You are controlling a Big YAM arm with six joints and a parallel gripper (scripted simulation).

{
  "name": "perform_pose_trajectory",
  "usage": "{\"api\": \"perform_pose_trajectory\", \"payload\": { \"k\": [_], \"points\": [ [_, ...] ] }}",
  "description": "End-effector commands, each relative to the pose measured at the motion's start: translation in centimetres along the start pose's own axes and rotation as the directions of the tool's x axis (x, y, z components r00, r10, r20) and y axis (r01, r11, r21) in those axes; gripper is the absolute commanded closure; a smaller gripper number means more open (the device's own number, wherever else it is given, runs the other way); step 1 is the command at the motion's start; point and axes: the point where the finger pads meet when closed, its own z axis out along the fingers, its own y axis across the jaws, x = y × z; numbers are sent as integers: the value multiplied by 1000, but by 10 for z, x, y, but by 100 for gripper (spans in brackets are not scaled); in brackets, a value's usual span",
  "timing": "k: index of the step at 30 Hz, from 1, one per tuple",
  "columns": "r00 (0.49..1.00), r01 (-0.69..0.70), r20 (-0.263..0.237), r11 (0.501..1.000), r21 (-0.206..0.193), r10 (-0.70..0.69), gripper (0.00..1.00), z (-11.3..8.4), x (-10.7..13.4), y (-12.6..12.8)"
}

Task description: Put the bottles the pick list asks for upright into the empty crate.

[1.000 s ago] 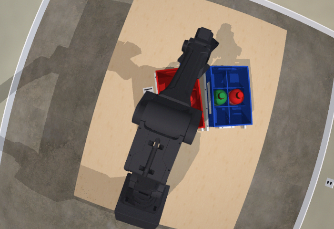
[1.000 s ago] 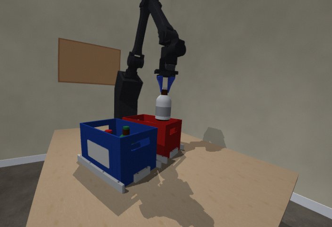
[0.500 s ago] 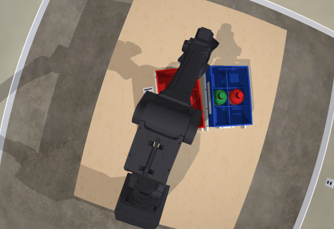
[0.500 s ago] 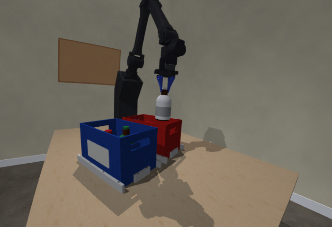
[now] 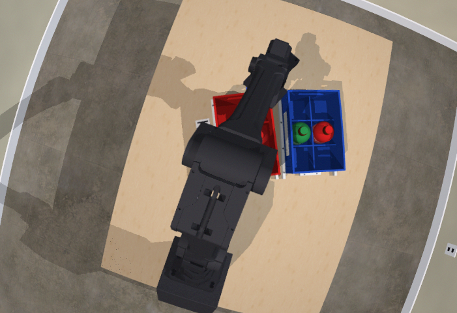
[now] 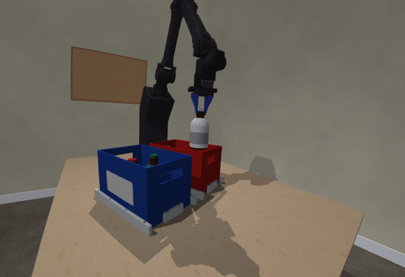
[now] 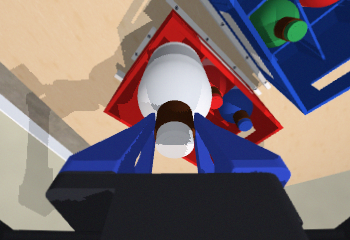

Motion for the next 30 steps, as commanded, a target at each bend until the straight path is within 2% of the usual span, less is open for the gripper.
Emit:
{"api": "perform_pose_trajectory", "payload": {
  "k": [1, 6, 15, 17, 19, 23, 25, 28, 30],
  "points": [
    [998, 4, 67, 1000, -24, -3, 100, -17, -25, 9],
    [999, 4, 47, 1000, -18, -3, 100, -8, -11, 4],
    [998, 5, 67, 1000, -27, -3, 100, -7, -20, 10],
    [999, 3, 40, 1000, -18, -3, 100, 6, -11, 6],
    [1000, 3, 29, 1000, -14, -2, 100, 10, -4, 4],
    [997, 4, 72, 999, -32, -2, 100, 0, -21, 13],
    [998, 2, 65, 1000, -28, 0, 100, 6, -21, 11],
    [998, 0, 63, 1000, -26, 2, 100, 4, -19, 10],
    [999, -1, 48, 1000, -21, 2, 100, 15, -14, 8]
  ]
}}
